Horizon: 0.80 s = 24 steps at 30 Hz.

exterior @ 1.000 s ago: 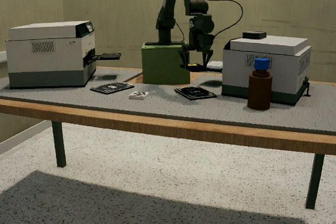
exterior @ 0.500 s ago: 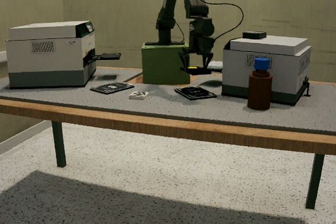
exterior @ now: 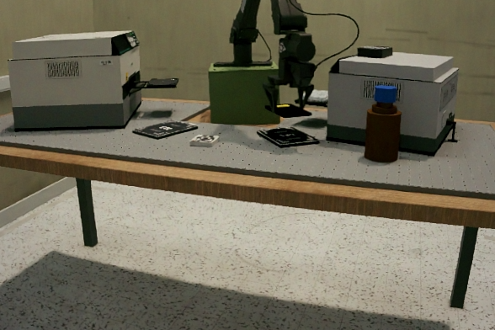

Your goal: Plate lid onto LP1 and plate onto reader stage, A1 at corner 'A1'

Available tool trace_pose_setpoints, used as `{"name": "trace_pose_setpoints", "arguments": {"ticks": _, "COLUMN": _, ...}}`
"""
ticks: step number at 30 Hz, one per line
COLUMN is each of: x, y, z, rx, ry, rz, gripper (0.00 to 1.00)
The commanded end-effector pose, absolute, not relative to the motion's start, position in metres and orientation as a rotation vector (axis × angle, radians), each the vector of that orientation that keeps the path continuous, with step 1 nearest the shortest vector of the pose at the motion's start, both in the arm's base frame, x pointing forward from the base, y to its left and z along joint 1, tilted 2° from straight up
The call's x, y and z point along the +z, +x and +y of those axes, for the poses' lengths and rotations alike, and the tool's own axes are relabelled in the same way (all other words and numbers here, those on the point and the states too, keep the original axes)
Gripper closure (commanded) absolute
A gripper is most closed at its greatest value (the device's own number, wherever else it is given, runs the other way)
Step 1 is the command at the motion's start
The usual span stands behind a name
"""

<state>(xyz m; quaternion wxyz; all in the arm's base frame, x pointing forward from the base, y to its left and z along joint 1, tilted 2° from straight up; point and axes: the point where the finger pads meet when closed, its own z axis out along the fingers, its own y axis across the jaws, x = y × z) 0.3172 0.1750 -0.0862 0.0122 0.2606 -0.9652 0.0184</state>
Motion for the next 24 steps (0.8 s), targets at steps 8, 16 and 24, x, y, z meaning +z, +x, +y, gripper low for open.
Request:
{"name": "trace_pose_setpoints", "arguments": {"ticks": 8, "x": -0.085, "y": 0.337, "z": 0.184, "rx": 0.017, "ry": 0.826, "rz": -3.078, "gripper": 0.15}}
{"name": "trace_pose_setpoints", "arguments": {"ticks": 16, "x": -0.101, "y": 0.327, "z": 0.179, "rx": 0.028, "ry": 0.823, "rz": -3.051, "gripper": 0.15}}
{"name": "trace_pose_setpoints", "arguments": {"ticks": 24, "x": -0.112, "y": 0.335, "z": 0.182, "rx": 0.024, "ry": 0.821, "rz": -3.061, "gripper": 0.15}}
